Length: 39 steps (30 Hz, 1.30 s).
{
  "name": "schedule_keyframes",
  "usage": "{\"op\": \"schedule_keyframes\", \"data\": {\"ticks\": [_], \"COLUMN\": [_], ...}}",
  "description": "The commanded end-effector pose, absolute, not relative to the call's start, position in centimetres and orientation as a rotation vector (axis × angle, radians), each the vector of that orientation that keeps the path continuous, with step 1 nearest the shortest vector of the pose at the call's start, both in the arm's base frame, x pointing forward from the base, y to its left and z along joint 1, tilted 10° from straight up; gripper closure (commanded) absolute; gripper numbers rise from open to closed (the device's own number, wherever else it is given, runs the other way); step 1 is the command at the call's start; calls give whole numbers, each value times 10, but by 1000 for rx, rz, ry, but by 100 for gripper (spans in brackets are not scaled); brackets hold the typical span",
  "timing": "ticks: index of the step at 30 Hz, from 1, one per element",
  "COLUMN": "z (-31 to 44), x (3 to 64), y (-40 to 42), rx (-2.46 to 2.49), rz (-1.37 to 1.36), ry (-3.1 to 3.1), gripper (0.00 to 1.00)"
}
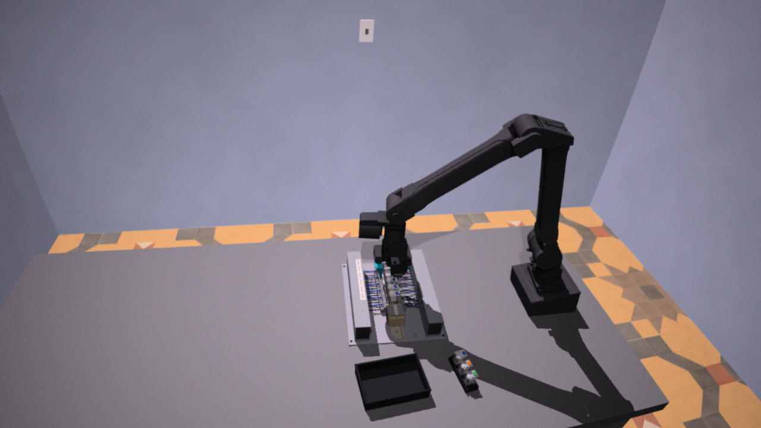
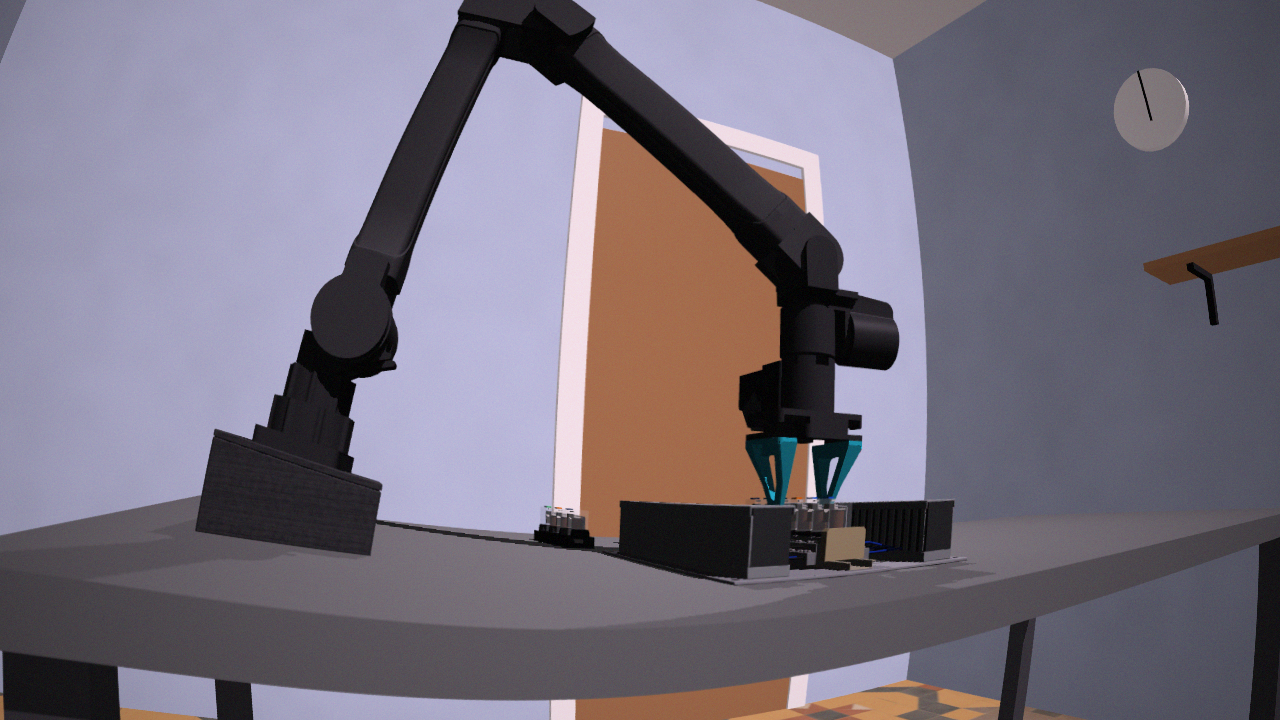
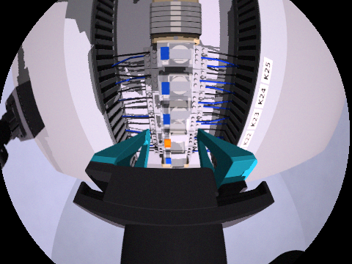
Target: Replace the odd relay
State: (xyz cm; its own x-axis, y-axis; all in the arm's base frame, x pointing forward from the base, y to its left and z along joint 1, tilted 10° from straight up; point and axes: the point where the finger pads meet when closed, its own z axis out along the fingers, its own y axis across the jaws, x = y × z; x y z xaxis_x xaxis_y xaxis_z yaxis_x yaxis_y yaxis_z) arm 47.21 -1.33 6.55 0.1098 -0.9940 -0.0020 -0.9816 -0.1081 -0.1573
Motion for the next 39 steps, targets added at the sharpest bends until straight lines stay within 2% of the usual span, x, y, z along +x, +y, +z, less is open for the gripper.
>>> {"op": "schedule_keyframes", "data": {"ticks": [1, 39], "z": [63, 65], "x": [480, 493], "y": [-9, -8], "rx": [-2240, -2225], "rz": [-171, -201], "ry": [2001, 1986], "gripper": [41, 41]}}
